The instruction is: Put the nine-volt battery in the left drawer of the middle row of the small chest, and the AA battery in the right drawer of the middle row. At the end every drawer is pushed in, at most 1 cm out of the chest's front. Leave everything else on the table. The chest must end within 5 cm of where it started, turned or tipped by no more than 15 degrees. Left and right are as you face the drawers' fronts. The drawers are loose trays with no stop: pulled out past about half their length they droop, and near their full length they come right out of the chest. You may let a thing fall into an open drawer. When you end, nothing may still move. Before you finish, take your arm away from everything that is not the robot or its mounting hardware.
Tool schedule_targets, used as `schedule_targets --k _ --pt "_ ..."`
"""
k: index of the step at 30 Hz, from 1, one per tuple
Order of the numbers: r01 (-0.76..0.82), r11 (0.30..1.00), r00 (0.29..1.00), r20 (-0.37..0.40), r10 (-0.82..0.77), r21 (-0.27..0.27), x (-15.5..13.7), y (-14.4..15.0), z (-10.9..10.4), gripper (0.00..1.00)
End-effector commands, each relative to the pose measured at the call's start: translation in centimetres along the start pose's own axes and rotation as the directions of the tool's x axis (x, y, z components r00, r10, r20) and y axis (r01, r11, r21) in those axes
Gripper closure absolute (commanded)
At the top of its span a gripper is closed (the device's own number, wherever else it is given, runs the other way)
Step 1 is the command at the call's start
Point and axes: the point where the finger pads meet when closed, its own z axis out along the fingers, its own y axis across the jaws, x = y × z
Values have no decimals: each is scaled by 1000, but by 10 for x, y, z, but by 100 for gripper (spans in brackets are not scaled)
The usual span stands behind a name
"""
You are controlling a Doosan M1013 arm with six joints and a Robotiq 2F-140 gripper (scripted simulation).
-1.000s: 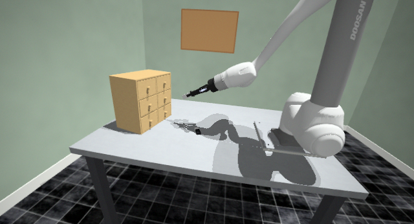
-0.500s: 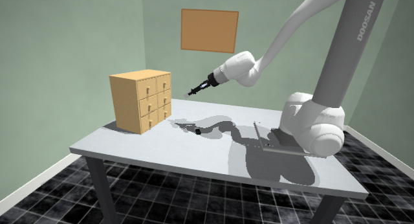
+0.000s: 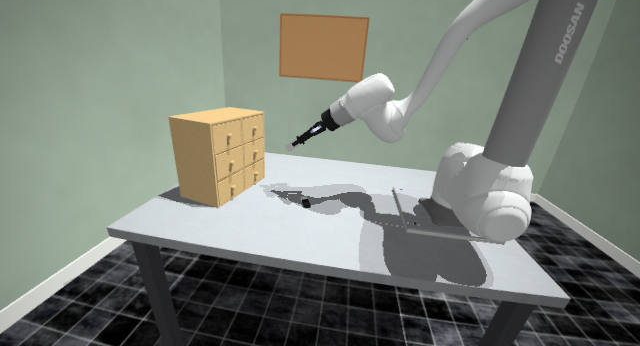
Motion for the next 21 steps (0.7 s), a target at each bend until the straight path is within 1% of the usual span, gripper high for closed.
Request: schedule_targets --k 1,12,21 --pt "2 1000 999 36 -1 -26 0 1 -2 100" --pt "2 1000 997 71 0 -22 1 -1 -6 100" --pt "2 1000 992 124 1 -21 2 -1 -12 100"
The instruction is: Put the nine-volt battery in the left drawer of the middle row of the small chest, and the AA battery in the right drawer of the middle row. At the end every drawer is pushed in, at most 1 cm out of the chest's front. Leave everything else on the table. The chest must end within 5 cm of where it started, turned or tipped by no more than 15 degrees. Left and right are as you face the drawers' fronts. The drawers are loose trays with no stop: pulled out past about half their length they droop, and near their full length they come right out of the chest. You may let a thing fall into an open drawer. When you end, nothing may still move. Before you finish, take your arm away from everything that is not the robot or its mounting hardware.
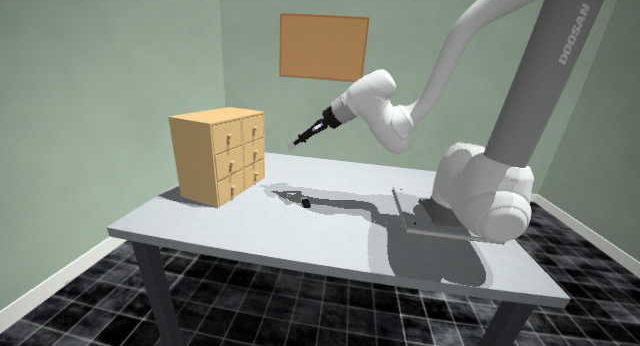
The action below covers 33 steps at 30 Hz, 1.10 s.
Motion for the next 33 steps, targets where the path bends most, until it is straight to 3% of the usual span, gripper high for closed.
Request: schedule_targets --k 1,8,12,25,33 --pt "4 1000 994 113 0 -29 1 0 -4 100" --pt "4 1000 984 178 1 -26 1 -1 -11 100" --pt "3 1000 962 273 3 -25 2 -1 -23 100" --pt "-1 999 956 292 16 -53 5 -2 -56 100" --pt "10 996 888 458 31 -86 6 -3 -74 100"
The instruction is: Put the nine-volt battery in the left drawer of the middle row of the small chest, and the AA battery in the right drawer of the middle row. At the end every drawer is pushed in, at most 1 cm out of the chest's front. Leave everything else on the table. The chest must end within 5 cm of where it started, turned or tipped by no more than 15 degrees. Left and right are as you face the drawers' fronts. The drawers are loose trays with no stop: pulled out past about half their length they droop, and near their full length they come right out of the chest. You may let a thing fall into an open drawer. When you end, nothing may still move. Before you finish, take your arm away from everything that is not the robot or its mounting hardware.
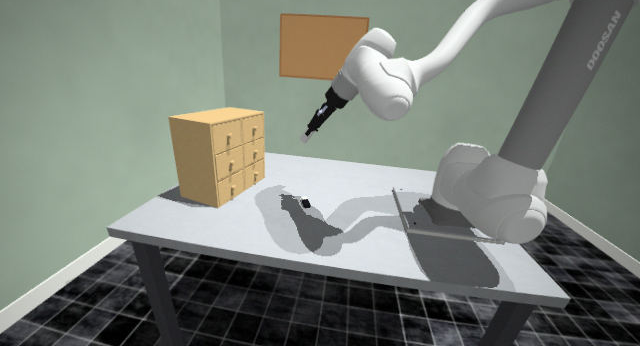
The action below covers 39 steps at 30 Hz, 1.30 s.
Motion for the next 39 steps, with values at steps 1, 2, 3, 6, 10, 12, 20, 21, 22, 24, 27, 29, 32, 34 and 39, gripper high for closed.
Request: schedule_targets --k 1,2,3,6,10,12,20,21,22,24,27,29,32,34,39 --pt "25 997 963 265 -42 67 5 9 -7 100" --pt "28 997 953 299 -47 70 4 10 -8 100" --pt "30 997 941 334 -54 76 4 10 -10 100" --pt "34 994 890 449 -75 100 4 10 -14 100" --pt "31 992 835 542 -95 126 3 11 -16 100" --pt "31 992 826 555 -97 126 3 11 -18 100" --pt "31 992 806 583 -100 126 2 12 -22 100" --pt "31 992 805 584 -100 126 2 12 -22 100" --pt "31 992 805 585 -100 126 2 12 -23 100" --pt "31 992 804 586 -100 126 2 12 -23 100" --pt "31 992 804 587 -100 126 2 12 -23 100" --pt "31 992 804 587 -100 126 2 12 -23 100" --pt "31 992 804 587 -100 126 2 12 -23 100" --pt "31 992 804 587 -100 126 2 12 -23 100" --pt "31 992 804 587 -100 126 2 12 -23 0"
